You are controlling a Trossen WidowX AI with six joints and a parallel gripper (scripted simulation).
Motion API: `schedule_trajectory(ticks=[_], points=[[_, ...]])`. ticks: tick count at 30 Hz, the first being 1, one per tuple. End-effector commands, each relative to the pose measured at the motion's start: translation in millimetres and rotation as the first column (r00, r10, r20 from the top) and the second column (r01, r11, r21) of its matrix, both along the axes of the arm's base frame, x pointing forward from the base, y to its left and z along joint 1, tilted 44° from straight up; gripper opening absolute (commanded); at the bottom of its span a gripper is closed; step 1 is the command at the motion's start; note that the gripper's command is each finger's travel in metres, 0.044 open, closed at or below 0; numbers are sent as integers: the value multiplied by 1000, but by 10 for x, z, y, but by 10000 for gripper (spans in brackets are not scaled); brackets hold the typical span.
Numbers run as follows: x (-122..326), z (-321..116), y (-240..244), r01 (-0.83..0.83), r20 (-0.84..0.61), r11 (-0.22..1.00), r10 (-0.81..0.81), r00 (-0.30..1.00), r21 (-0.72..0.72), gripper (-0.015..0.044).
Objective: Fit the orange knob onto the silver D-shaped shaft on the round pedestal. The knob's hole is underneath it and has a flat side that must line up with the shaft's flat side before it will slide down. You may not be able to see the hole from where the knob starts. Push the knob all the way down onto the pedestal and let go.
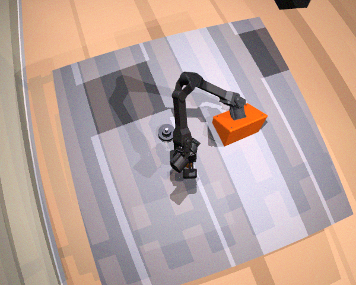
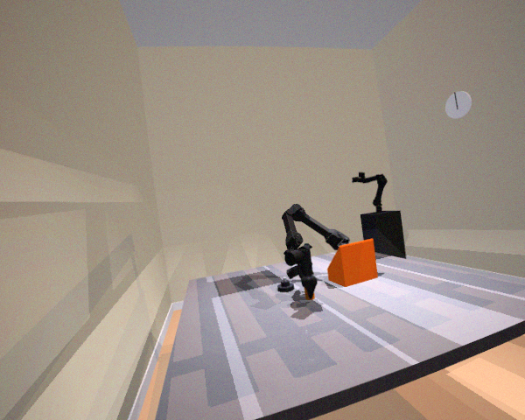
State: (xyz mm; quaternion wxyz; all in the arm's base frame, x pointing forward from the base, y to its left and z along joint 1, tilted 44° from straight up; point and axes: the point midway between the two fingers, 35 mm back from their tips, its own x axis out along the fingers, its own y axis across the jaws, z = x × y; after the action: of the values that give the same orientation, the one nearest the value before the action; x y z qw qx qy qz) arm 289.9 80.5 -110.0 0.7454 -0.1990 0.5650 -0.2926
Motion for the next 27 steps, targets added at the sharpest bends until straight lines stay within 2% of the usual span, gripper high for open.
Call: schedule_trajectory(ticks=[1,11,17,22,27], points=[[-13,-43,-67,0,-8,1000,0,1000,-11,440],[-13,-43,-67,0,-8,1000,0,1000,-11,177],[-13,-43,-67,0,-8,1000,0,1000,-11,138],[-11,0,-9,0,-9,1000,0,1000,-9,6],[-14,92,106,-1,-9,1000,1,1000,-5,0]])
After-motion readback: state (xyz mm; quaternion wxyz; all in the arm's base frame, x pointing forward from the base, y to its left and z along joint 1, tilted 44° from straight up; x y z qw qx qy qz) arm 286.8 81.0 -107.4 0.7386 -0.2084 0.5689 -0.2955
